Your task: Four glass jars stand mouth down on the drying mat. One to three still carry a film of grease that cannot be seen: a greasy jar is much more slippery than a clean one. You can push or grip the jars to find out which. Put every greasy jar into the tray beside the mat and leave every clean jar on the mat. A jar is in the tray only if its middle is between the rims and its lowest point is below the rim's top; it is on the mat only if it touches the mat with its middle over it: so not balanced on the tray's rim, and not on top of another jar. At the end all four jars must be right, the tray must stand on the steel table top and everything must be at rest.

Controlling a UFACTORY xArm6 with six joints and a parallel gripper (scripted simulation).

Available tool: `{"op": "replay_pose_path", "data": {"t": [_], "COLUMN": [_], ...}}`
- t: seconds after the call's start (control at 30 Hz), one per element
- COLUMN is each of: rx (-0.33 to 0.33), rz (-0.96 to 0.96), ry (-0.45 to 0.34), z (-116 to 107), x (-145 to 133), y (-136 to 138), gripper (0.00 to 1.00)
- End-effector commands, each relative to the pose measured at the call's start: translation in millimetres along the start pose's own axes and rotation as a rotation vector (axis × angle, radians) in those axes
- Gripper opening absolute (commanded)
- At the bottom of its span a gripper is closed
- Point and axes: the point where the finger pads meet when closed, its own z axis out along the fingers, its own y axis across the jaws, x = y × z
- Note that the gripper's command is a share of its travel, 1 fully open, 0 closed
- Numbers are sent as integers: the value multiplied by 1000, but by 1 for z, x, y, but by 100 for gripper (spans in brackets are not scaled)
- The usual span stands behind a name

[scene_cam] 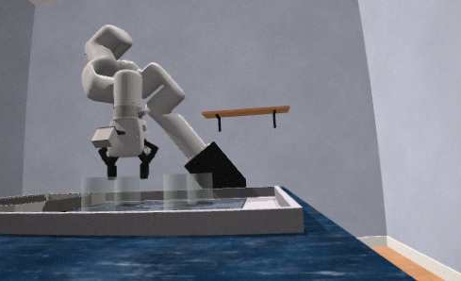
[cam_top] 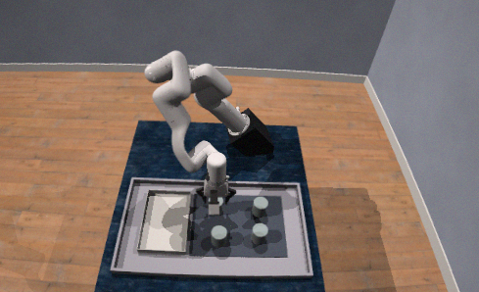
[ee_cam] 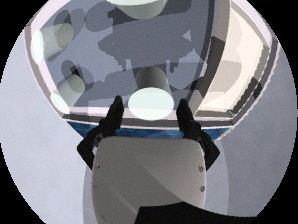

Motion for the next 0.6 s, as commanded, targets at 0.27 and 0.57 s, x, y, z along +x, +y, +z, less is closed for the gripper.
{"op": "replay_pose_path", "data": {"t": [0.27, 0.57], "rx": [0, 0], "rz": [1, 1], "ry": [4, 4], "z": [22, 26], "x": [2, 2], "y": [0, 0], "gripper": [100, 100]}}
